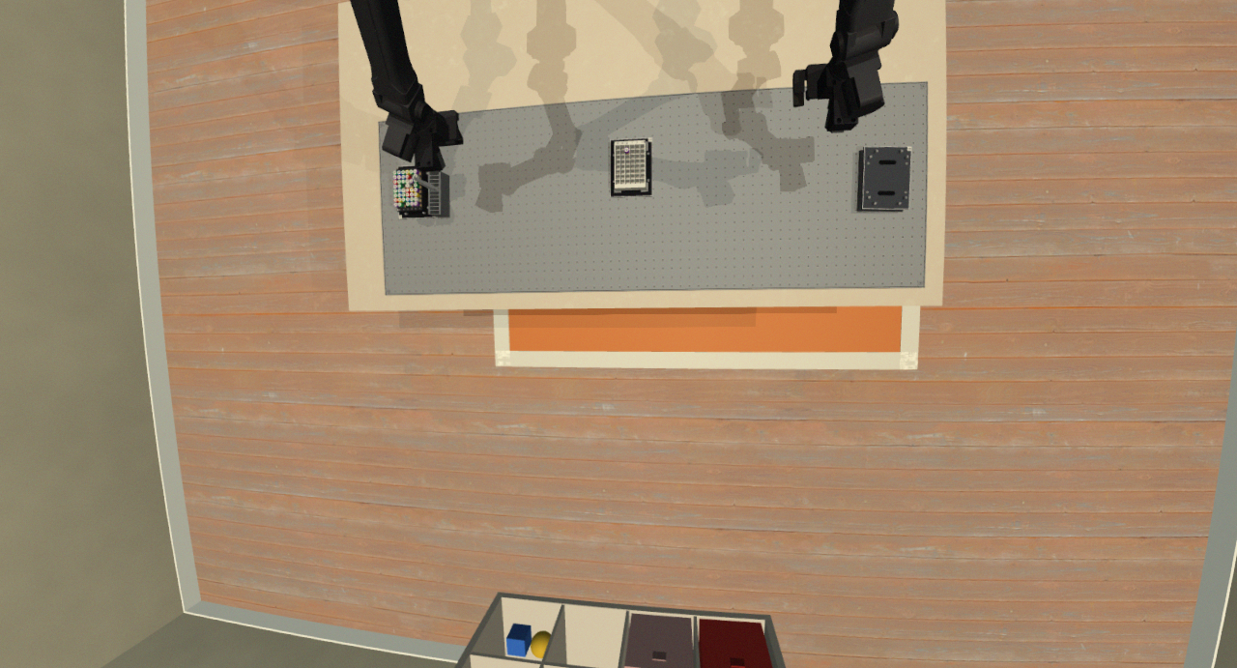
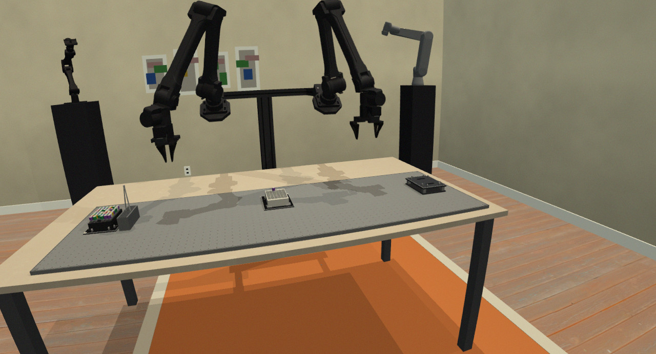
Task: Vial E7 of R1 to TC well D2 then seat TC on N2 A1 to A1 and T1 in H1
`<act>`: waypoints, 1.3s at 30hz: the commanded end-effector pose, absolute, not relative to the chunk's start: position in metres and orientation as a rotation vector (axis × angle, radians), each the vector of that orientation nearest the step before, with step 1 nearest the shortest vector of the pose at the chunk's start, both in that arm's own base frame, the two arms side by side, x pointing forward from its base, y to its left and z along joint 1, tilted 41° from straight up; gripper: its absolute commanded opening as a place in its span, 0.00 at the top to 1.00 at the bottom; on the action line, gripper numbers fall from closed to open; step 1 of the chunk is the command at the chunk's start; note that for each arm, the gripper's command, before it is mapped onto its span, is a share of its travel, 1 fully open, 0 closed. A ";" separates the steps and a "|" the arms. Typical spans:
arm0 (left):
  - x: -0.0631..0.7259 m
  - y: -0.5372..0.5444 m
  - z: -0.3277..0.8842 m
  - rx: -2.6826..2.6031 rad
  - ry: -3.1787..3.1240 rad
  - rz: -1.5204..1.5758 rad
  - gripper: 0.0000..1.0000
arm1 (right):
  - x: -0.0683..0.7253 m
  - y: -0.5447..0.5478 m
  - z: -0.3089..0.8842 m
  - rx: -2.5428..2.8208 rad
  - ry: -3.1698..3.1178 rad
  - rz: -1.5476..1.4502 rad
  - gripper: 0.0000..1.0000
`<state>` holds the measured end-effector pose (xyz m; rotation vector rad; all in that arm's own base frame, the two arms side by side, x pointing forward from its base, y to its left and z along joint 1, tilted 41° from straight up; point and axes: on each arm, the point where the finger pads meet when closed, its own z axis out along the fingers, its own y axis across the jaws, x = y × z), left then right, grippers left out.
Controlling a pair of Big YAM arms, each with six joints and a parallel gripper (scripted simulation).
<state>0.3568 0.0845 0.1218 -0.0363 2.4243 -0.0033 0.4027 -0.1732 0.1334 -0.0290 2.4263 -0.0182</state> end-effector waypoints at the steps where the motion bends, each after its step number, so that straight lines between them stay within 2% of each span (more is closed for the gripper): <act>1: 0.361 0.087 0.129 -0.019 2.408 0.007 0.00 | 0.404 -0.164 0.143 -0.022 2.402 -0.024 0.76; 29: 0.361 0.087 0.129 -0.019 2.408 0.007 0.00 | 0.357 -0.071 0.126 -0.016 2.419 -0.010 0.76; 39: 0.361 0.087 0.129 -0.019 2.408 0.007 0.00 | 0.363 -0.077 0.131 -0.018 2.408 -0.021 0.76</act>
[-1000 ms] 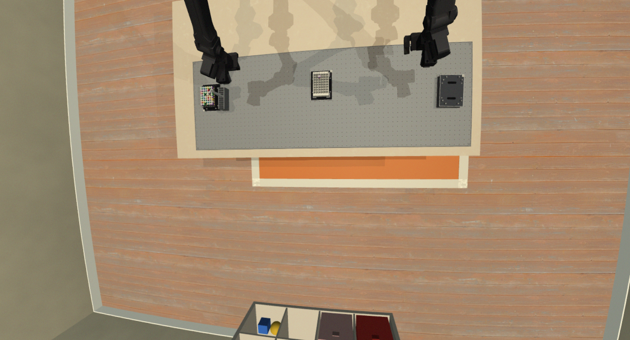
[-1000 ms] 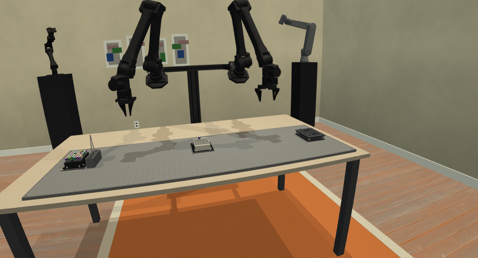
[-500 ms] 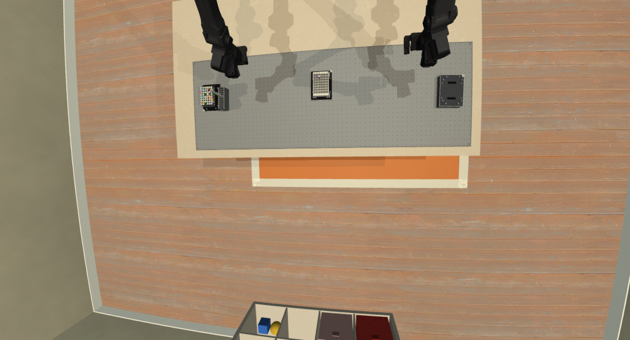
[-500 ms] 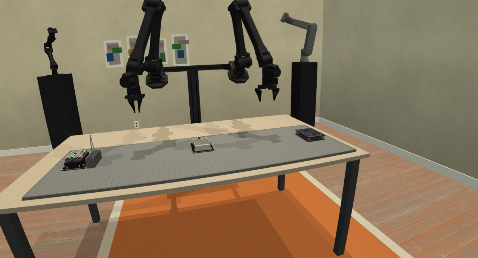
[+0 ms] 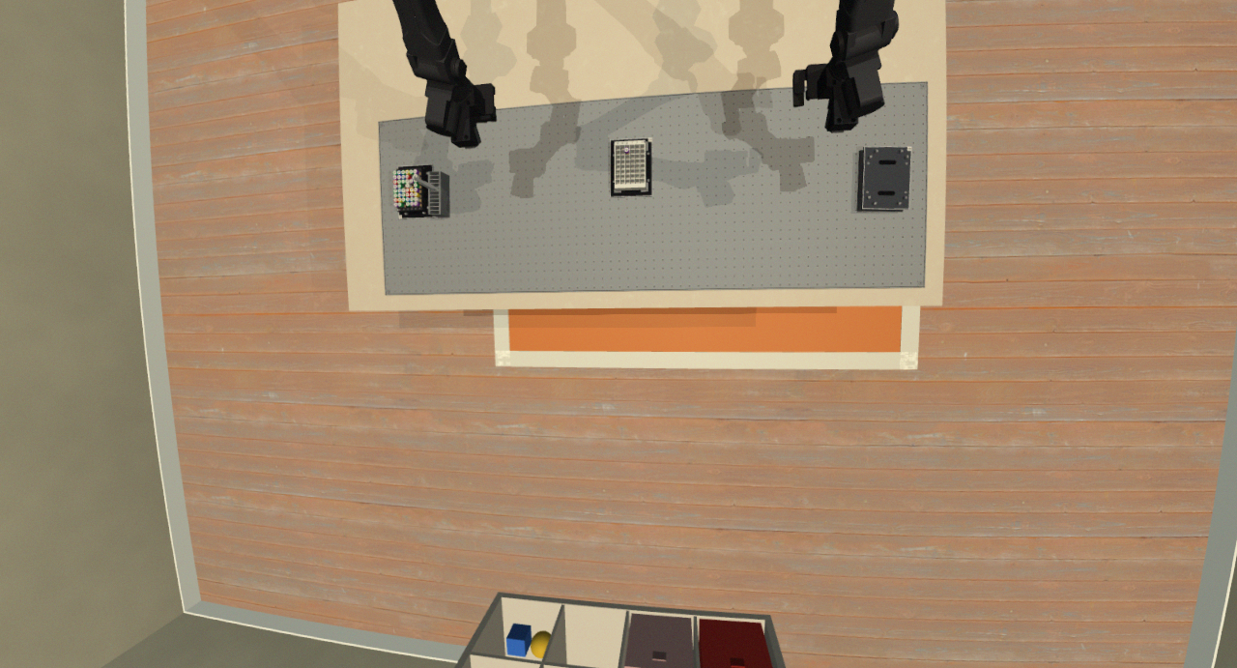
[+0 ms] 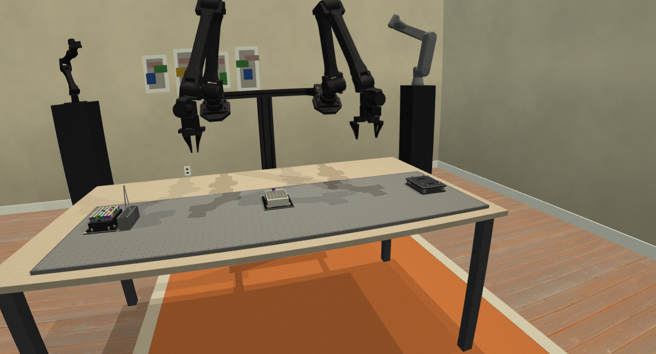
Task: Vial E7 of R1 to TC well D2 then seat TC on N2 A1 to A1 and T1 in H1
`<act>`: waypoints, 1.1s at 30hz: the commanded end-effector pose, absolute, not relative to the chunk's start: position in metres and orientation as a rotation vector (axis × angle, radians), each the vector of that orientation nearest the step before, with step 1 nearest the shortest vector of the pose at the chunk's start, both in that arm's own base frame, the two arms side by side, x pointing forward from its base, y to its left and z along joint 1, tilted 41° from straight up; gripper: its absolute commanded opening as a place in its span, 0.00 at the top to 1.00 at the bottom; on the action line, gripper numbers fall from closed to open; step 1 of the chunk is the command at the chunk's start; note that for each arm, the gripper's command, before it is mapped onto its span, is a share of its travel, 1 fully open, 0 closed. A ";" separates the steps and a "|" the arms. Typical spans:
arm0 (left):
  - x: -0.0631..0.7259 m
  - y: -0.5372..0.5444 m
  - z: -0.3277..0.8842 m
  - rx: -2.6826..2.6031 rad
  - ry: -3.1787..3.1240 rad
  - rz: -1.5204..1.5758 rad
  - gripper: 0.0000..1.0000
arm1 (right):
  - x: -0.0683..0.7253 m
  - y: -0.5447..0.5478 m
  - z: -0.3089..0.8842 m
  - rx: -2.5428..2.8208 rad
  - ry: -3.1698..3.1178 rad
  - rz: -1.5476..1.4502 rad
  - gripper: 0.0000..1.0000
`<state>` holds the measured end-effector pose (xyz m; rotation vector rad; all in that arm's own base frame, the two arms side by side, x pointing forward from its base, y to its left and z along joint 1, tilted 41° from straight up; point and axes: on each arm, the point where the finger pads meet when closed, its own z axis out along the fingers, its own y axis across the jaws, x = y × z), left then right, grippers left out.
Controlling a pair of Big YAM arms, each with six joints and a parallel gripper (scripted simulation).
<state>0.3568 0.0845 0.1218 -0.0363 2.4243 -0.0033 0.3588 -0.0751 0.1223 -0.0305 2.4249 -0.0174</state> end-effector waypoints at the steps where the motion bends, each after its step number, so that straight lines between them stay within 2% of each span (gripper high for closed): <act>1: 0.361 0.087 0.129 -0.019 2.408 0.007 0.00 | 0.363 -0.077 0.131 -0.018 2.408 -0.021 0.76; 33: 0.403 -0.014 0.111 -0.007 2.401 -0.001 0.00 | 0.363 -0.077 0.131 -0.018 2.408 -0.021 0.76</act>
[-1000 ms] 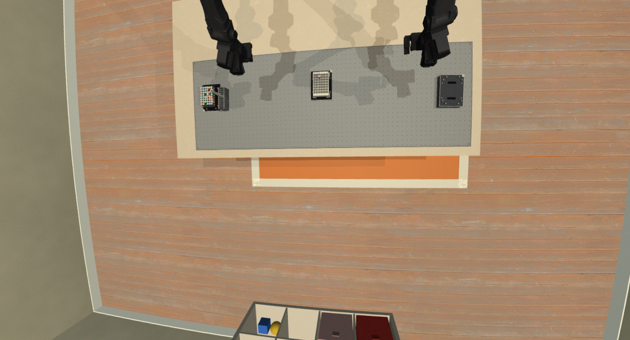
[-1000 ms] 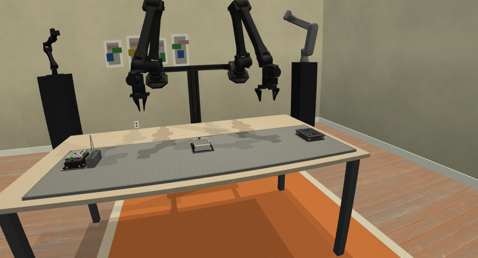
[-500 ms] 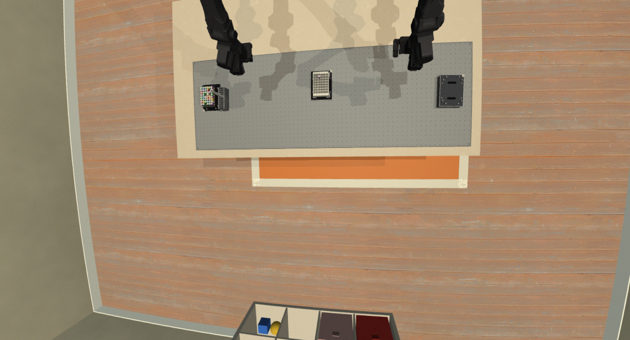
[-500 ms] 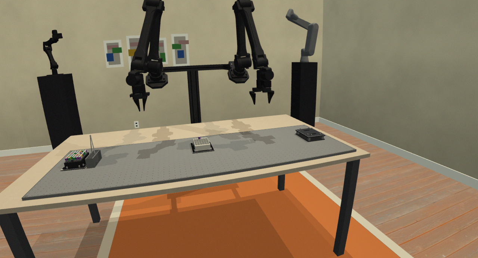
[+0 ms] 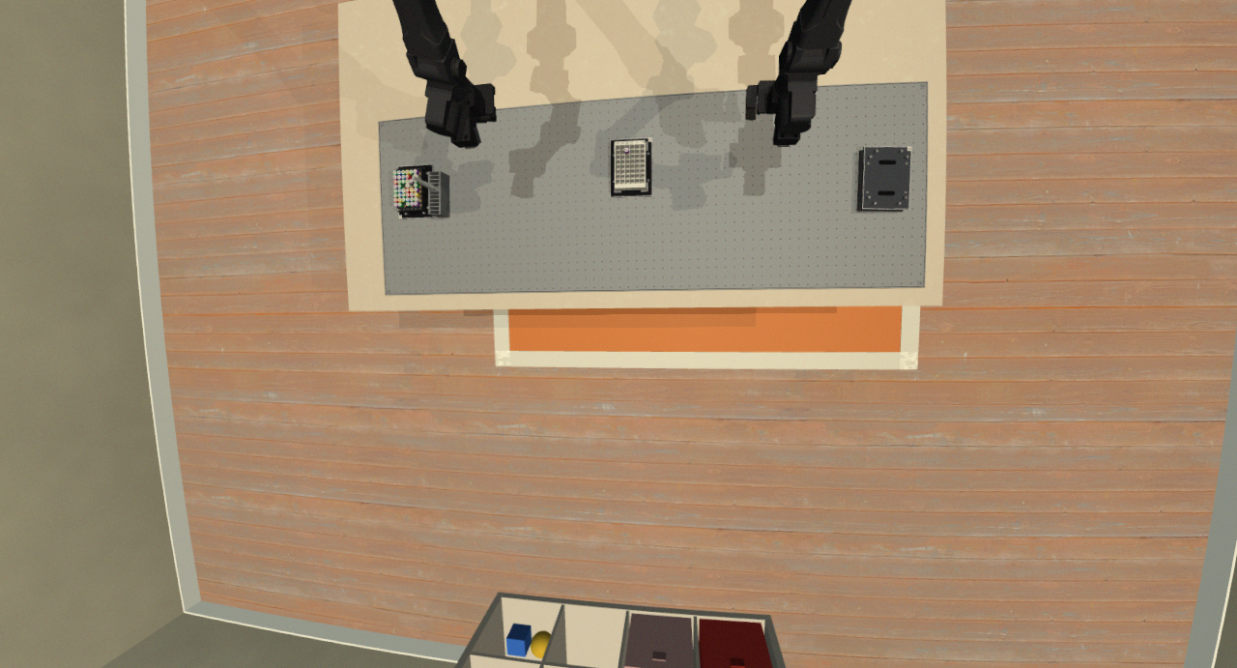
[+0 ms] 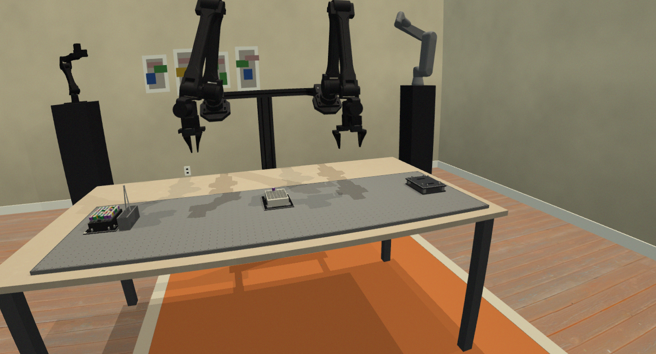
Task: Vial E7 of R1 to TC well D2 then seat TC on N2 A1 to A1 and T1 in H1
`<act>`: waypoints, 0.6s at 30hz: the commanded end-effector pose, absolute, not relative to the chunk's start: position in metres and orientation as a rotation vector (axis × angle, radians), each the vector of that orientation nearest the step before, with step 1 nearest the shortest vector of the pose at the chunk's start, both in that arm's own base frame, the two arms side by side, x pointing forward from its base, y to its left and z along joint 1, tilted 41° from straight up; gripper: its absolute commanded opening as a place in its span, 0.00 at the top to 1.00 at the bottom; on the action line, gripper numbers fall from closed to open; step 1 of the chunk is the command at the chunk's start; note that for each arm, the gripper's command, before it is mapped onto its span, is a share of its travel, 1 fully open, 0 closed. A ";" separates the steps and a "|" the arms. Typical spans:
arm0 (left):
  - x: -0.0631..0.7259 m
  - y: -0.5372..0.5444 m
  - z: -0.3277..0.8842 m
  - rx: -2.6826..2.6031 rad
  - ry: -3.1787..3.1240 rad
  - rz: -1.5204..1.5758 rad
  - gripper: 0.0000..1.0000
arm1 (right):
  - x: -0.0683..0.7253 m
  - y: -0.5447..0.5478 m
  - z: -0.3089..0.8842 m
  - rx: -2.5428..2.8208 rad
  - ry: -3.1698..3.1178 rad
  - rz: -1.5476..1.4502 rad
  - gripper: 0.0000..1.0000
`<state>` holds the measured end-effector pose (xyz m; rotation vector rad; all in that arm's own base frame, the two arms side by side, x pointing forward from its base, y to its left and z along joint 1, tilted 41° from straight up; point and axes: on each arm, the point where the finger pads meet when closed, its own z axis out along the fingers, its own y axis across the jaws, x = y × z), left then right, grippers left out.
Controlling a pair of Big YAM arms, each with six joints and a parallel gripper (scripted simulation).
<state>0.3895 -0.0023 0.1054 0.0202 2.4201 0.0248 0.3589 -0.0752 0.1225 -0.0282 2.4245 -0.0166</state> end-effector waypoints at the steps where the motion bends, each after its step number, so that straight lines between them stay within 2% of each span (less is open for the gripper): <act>1: 0.404 -0.018 0.110 -0.007 2.402 -0.002 0.00 | 0.363 -0.077 0.131 -0.018 2.408 -0.021 0.76; 18: 0.423 -0.076 0.096 -0.007 2.405 -0.006 0.00 | 0.363 -0.077 0.131 -0.018 2.408 -0.021 0.76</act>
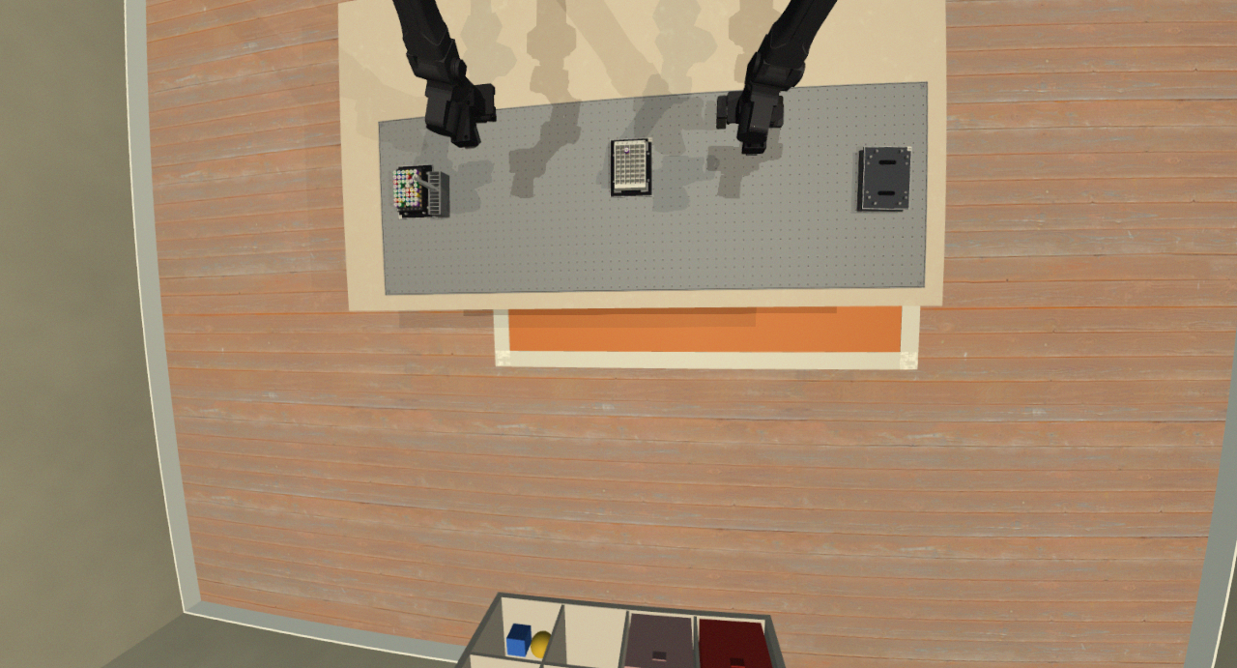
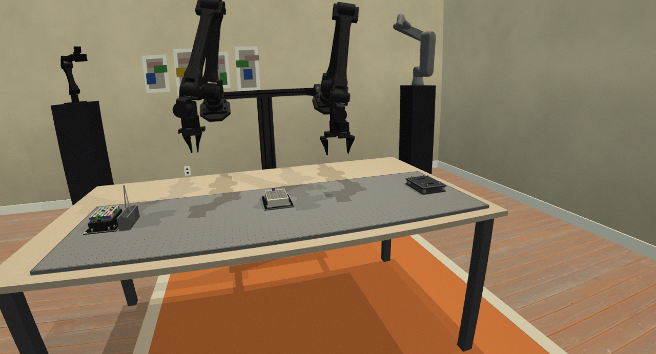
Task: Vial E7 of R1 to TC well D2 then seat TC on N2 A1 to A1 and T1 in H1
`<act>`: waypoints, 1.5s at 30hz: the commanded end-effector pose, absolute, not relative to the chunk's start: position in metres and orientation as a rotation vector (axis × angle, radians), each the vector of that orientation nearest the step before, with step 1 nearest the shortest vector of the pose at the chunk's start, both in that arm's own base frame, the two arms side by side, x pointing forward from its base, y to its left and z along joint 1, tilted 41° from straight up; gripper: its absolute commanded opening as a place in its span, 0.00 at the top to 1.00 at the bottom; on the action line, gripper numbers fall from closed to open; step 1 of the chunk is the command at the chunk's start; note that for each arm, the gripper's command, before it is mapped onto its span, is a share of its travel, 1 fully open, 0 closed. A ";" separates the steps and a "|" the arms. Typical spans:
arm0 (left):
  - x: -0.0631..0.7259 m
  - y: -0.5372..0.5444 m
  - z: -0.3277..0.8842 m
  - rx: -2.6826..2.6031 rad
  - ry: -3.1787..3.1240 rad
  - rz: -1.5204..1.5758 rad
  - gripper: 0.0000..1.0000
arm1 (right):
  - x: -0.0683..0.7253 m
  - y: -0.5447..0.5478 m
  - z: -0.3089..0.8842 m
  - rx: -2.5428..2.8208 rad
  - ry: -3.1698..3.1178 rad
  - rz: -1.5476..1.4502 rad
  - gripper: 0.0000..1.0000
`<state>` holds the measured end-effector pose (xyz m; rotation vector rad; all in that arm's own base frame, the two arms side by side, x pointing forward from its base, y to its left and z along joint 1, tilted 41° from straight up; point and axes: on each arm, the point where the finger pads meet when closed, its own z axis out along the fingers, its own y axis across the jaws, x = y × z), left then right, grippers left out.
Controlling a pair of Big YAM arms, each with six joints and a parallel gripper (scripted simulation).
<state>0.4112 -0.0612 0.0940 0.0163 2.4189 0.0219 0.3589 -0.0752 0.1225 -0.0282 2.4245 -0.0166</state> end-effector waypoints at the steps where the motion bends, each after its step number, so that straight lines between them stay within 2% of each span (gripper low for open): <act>1: 0.424 -0.080 0.096 -0.007 2.405 -0.006 0.00 | 0.363 -0.077 0.131 -0.018 2.408 -0.021 0.76; 45: 0.468 -0.226 0.060 0.001 2.430 0.002 0.00 | 0.363 -0.077 0.131 -0.018 2.408 -0.021 0.76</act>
